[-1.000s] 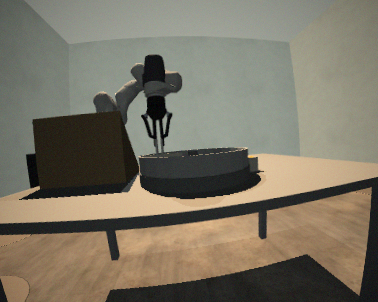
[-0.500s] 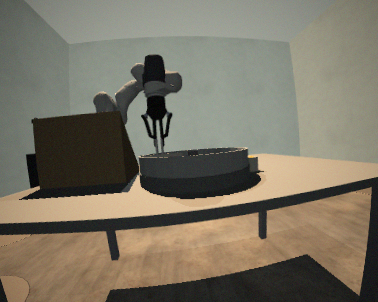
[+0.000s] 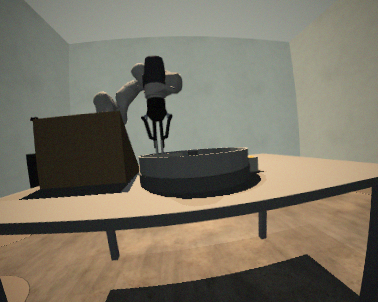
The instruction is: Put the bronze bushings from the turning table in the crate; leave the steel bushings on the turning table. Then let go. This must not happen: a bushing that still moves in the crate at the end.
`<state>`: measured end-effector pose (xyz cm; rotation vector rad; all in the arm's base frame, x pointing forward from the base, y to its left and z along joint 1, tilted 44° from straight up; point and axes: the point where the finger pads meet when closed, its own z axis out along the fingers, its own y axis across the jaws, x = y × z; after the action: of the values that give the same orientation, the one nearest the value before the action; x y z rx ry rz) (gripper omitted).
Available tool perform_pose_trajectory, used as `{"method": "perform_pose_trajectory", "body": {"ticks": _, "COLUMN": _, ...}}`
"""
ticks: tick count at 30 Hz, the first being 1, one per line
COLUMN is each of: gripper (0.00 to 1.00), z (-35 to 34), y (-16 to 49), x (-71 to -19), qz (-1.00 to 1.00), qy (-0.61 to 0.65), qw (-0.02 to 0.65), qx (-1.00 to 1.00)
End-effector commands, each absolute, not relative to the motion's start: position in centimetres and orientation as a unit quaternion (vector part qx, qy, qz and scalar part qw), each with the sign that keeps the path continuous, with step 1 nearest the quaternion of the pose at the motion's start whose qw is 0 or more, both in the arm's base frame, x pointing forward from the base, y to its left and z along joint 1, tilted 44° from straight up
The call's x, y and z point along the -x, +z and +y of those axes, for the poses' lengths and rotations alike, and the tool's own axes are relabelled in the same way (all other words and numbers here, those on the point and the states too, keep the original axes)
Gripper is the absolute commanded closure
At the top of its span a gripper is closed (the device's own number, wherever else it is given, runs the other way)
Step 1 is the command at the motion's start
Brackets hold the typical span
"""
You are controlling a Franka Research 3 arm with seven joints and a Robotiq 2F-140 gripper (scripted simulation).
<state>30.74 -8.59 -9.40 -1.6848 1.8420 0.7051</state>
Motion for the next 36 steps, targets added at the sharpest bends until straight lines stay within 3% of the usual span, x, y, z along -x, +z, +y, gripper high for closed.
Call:
{"method": "perform_pose_trajectory", "body": {"ticks": 1, "gripper": 0.90, "z": -8.35, "y": -9.71, "x": -30.69, "qz": 0.683, "qy": 0.260, "qw": 0.271, "qx": 0.627}}
{"method": "perform_pose_trajectory", "body": {"ticks": 36, "gripper": 0.90, "z": -8.09, "y": -9.96, "x": -30.69, "qz": 0.683, "qy": 0.260, "qw": 0.271, "qx": 0.627}}
